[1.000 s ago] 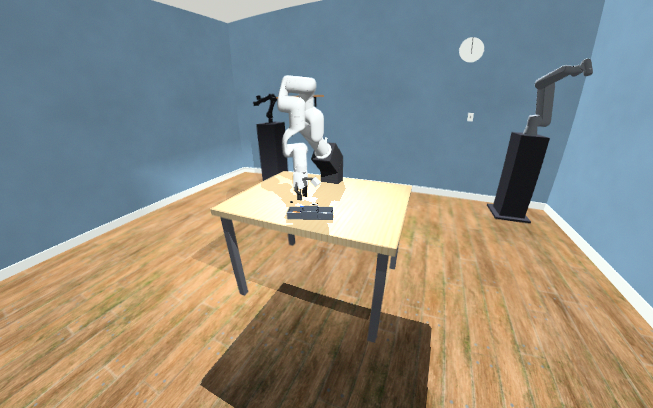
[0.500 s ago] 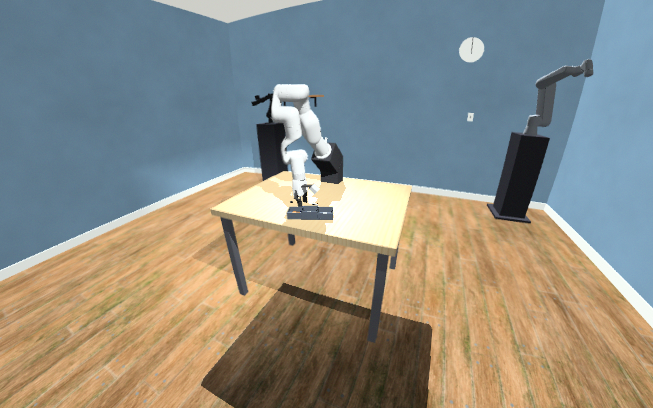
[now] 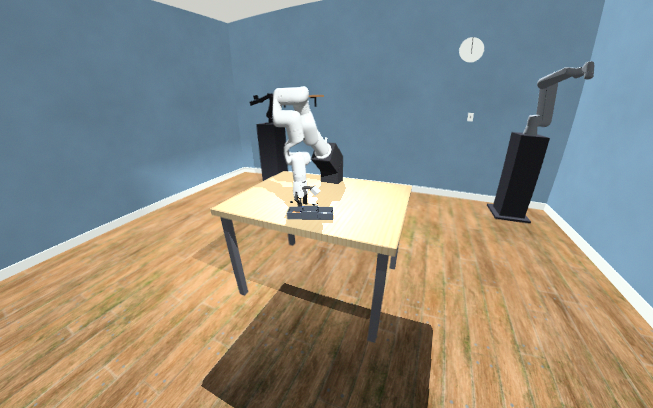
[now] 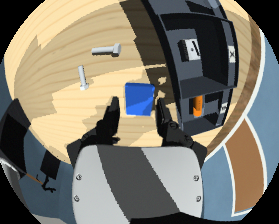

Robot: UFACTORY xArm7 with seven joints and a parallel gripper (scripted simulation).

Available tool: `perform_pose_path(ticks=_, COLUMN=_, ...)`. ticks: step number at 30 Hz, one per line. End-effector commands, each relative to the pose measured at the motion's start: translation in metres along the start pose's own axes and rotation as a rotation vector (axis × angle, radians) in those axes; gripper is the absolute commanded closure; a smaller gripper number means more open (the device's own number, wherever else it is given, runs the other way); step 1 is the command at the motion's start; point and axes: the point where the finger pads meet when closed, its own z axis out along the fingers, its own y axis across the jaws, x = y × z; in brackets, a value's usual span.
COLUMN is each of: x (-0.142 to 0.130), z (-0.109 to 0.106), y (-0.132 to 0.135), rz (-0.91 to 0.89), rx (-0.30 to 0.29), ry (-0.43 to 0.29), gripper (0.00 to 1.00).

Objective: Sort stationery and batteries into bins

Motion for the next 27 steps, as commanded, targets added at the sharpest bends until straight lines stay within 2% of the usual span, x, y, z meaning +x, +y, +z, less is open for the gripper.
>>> perform_pose_path(ticks=1, x=0.001, z=0.002, y=0.001, rz=-0.002, rx=-0.041, ry=-0.023, gripper=0.44)
perform_pose_path(ticks=9, x=0.001, z=0.013, y=0.001, rz=-0.002, rx=-0.041, ry=-0.023, gripper=0.44)
perform_pose_path(ticks=27, x=0.0, z=0.013, y=0.001, rz=-0.002, rx=-0.041, ry=-0.023, gripper=0.44)
